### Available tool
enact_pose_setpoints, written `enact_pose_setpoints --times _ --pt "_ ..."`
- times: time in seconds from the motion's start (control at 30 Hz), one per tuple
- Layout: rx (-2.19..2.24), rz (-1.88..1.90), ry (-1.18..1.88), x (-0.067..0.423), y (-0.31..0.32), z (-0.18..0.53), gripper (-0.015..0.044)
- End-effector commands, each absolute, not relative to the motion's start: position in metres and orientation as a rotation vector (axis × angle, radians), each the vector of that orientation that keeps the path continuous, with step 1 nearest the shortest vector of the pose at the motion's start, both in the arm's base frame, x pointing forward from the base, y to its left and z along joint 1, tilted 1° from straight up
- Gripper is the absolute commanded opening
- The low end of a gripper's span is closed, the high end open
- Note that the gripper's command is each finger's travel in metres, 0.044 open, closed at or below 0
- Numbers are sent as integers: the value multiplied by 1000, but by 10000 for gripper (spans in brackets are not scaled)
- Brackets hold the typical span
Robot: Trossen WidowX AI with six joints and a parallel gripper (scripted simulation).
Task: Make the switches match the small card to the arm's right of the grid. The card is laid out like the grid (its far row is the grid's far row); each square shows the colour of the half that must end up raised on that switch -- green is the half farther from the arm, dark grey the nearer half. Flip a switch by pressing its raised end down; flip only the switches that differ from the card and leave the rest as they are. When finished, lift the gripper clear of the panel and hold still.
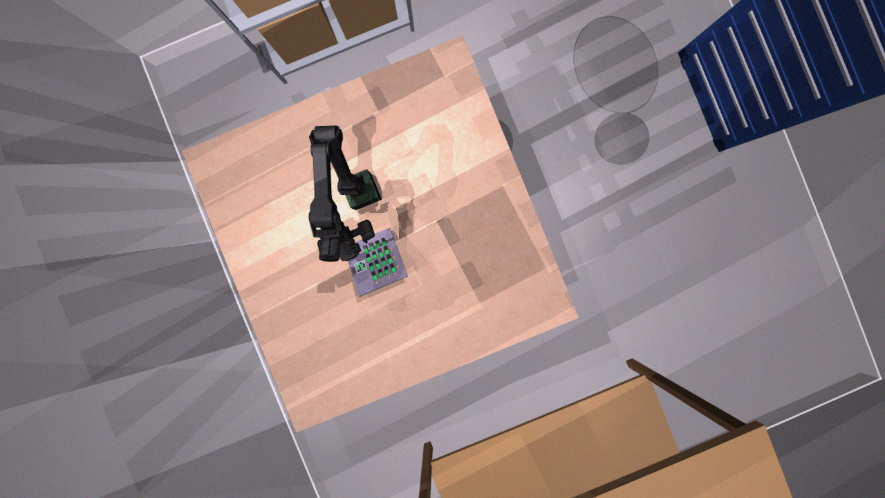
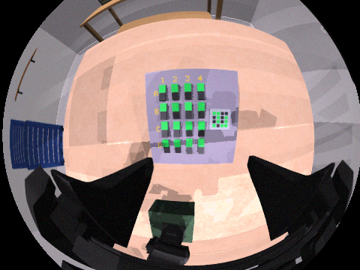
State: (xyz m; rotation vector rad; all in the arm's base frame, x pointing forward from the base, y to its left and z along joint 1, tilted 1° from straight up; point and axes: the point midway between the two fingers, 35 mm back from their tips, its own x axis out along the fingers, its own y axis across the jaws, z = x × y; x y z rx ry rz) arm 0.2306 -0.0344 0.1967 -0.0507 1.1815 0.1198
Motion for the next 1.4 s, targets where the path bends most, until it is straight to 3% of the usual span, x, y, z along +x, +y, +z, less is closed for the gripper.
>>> enact_pose_setpoints --times 0.0,0.27,0.47,0.63,1.37 --pt "-51 120 1182 233 -33 195 374" --pt "-55 115 1180 305 38 132 164" --pt "-54 115 1178 310 47 126 6" --pt "-53 115 1151 322 49 93 0" --pt "-53 115 1150 331 51 71 0"
